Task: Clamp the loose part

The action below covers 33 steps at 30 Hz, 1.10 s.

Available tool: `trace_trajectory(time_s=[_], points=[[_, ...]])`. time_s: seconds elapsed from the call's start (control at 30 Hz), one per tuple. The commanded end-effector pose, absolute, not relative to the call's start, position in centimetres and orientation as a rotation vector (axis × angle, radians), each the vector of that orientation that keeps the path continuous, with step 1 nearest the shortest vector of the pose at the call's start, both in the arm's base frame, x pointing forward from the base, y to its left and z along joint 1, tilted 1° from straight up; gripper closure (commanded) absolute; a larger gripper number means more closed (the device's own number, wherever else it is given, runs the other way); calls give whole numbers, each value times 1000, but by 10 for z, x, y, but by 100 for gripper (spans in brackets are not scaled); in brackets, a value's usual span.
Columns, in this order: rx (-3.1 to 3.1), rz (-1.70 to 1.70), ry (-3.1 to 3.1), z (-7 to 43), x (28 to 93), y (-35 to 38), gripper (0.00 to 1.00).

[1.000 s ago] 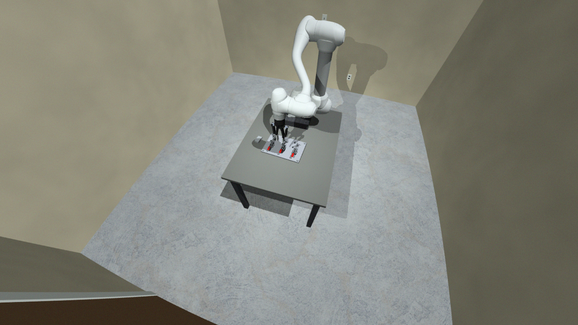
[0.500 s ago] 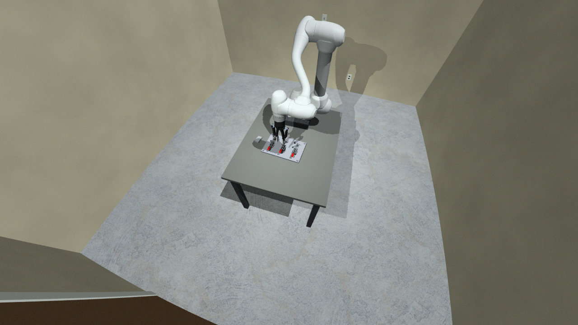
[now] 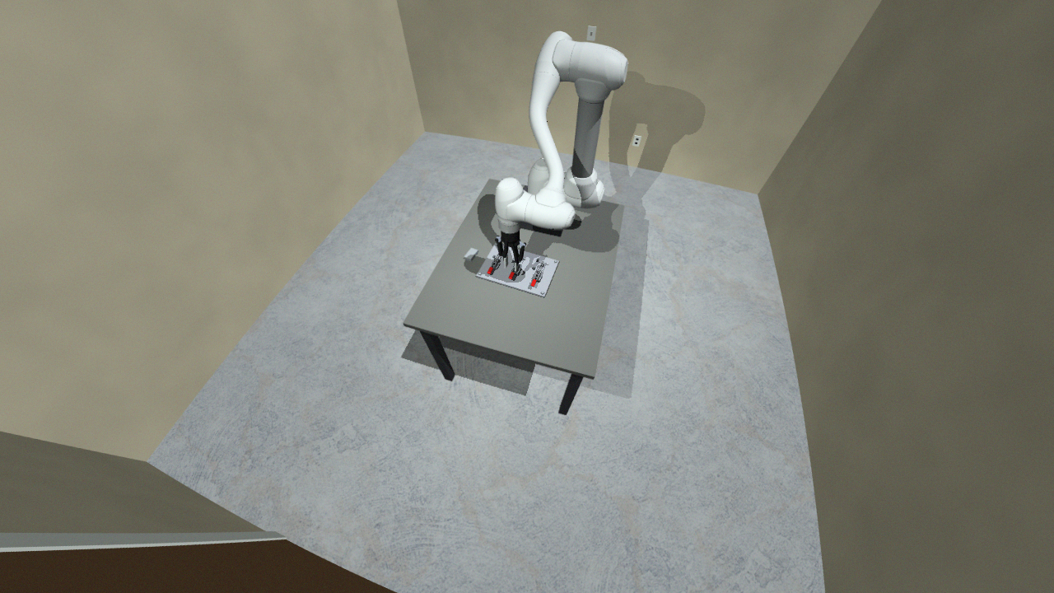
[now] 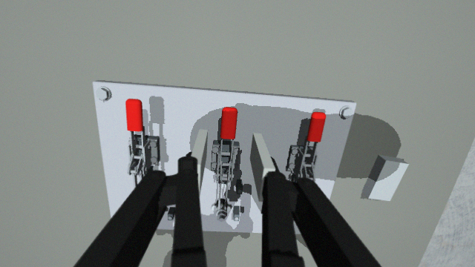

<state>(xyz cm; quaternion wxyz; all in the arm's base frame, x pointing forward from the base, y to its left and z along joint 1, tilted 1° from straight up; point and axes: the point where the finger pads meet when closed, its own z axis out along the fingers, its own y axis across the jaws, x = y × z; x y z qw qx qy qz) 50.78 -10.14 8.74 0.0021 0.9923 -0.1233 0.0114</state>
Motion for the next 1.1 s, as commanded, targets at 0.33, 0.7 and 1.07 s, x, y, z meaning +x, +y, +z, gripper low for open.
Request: trace_trajectory(time_s=[0.33, 0.7, 1.07], points=[[3113, 36, -387, 55, 509, -102, 65], [3113, 36, -387, 51, 509, -102, 65], [3113, 36, -387, 51, 509, -102, 65]])
